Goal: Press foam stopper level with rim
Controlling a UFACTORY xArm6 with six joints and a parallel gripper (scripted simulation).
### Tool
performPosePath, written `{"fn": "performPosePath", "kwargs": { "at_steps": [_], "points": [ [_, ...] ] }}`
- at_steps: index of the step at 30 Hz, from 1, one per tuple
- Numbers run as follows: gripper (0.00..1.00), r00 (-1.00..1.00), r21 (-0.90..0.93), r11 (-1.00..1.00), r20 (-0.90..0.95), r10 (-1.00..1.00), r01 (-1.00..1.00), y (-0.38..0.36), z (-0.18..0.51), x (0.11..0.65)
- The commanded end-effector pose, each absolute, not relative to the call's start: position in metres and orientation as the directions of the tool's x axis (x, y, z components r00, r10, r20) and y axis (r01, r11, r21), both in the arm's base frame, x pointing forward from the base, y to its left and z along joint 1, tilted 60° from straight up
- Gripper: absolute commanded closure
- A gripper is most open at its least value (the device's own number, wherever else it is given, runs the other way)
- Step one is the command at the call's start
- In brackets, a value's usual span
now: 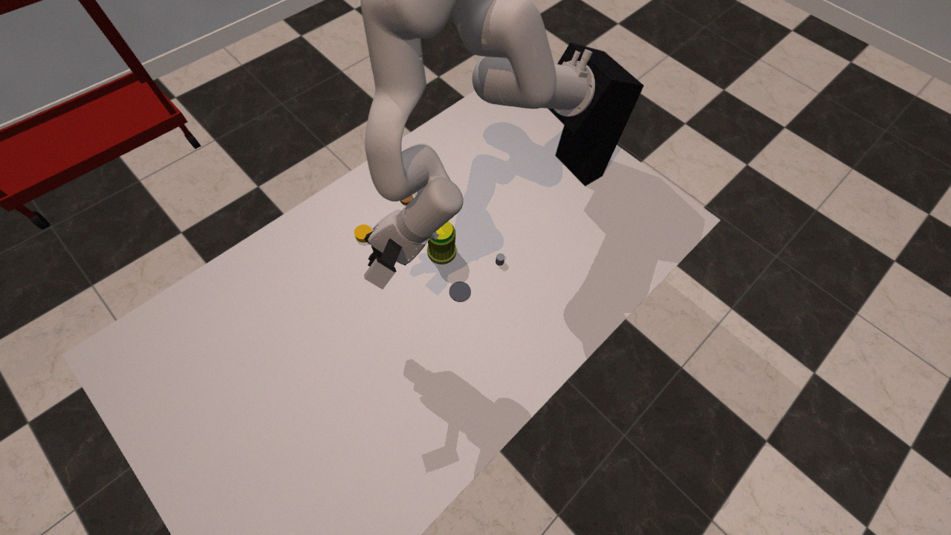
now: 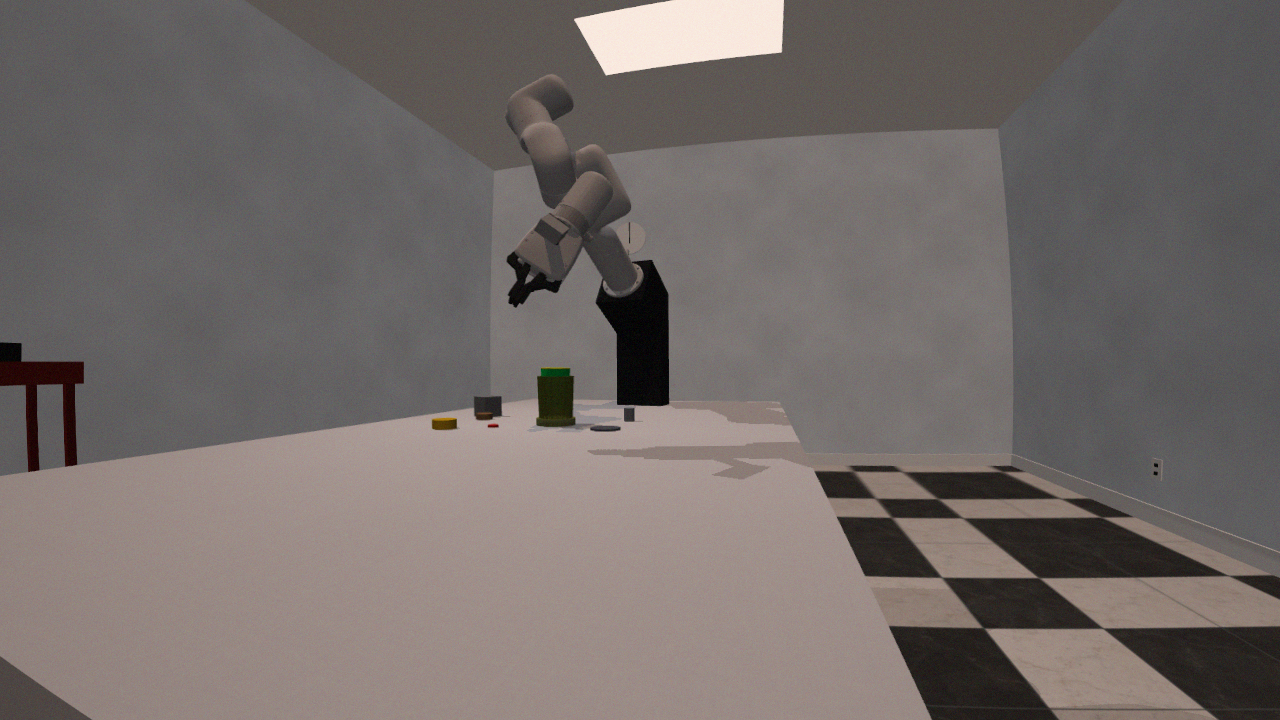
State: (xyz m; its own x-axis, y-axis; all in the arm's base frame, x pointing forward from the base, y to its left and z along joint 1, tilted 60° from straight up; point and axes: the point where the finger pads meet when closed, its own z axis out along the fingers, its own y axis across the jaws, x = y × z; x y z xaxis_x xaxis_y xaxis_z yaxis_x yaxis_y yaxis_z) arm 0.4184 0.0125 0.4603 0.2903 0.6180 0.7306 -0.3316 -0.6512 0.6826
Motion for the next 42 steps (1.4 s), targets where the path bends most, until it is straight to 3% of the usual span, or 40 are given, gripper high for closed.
{"fn": "performPosePath", "kwargs": {
  "at_steps": [1,3,8,16,30,42],
  "points": [
    [1.00,0.252,0.726,-0.625,0.687,0.682,-0.286,0.015,0.460,0.426],
    [1.00,0.239,0.831,-0.526,0.556,0.796,-0.184,0.020,0.437,0.434],
    [1.00,0.232,0.873,-0.471,0.488,0.841,-0.128,0.020,0.423,0.437],
    [1.00,0.199,0.962,-0.254,0.230,0.952,0.102,0.010,0.359,0.433],
    [1.00,0.122,0.912,-0.003,-0.052,0.991,0.410,-0.024,0.272,0.398],
    [1.00,0.084,0.854,0.071,-0.133,0.988,0.515,-0.041,0.243,0.377]
  ]
}}
